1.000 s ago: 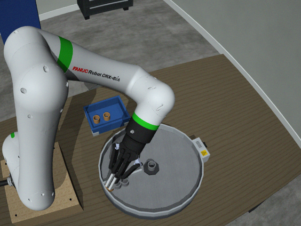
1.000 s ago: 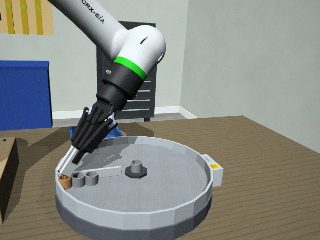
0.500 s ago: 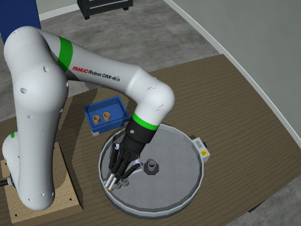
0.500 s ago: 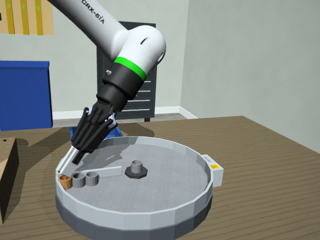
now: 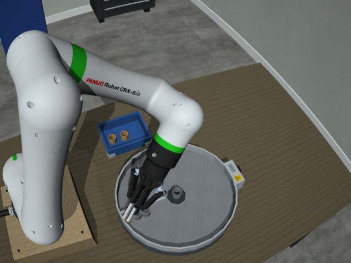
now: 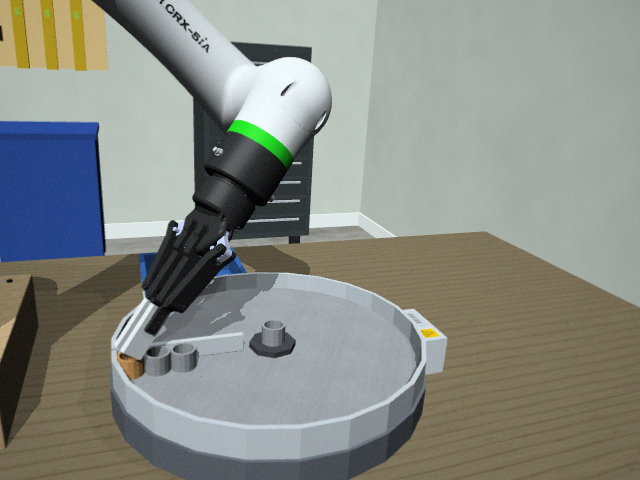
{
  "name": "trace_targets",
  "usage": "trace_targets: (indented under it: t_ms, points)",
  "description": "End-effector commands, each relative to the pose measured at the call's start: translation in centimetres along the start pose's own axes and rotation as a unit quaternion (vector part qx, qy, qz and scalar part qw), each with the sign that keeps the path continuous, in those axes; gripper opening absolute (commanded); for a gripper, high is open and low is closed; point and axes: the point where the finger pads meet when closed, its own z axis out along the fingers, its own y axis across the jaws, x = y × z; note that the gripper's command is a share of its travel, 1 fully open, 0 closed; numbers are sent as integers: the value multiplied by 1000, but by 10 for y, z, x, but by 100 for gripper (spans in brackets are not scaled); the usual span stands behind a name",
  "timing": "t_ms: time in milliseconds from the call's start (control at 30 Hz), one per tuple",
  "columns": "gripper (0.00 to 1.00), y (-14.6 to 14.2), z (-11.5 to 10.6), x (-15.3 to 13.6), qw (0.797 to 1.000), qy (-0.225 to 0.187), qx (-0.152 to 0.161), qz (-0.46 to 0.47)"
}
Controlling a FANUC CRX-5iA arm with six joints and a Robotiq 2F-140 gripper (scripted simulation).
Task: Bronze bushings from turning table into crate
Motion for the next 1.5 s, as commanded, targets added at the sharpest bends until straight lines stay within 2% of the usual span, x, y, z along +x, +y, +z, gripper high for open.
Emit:
trace_targets:
  t_ms: [0,1033,1467]
  points:
    - [6,0,0,0,1000,0,0,0]
    - [6,0,0,0,1000,0,0,0]
    - [6,0,8,-7,1000,0,0,0]
